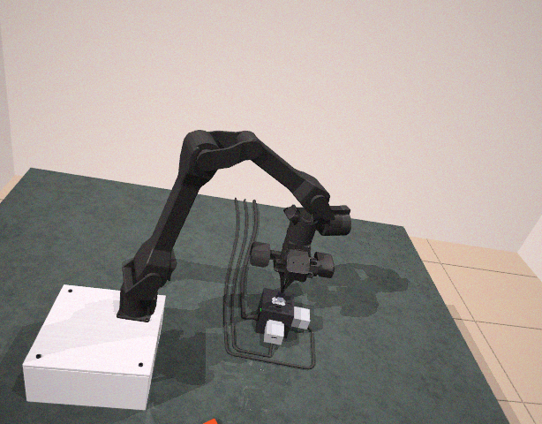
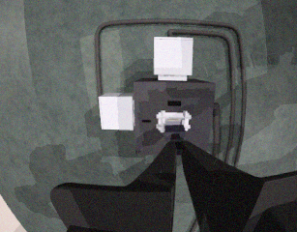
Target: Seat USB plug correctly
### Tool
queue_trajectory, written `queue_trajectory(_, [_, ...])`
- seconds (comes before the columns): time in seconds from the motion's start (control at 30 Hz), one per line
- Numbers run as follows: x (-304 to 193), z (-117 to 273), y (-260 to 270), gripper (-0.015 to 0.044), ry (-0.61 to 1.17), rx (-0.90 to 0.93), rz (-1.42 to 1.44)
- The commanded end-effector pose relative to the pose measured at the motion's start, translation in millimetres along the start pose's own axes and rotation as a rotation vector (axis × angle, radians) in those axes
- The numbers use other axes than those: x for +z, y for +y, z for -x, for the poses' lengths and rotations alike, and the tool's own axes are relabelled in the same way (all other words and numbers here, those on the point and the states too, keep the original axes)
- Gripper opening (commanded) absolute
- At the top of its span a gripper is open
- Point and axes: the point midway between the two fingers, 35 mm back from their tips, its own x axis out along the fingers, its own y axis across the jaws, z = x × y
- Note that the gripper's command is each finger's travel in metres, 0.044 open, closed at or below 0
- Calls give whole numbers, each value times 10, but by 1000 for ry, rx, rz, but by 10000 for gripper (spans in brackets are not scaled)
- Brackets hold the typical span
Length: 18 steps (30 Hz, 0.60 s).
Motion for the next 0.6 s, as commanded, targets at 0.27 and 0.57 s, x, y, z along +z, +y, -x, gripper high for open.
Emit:
queue_trajectory(0.27, [-3,101,9,0,1,3,2])
queue_trajectory(0.57, [-2,161,9,0,1,3,2])
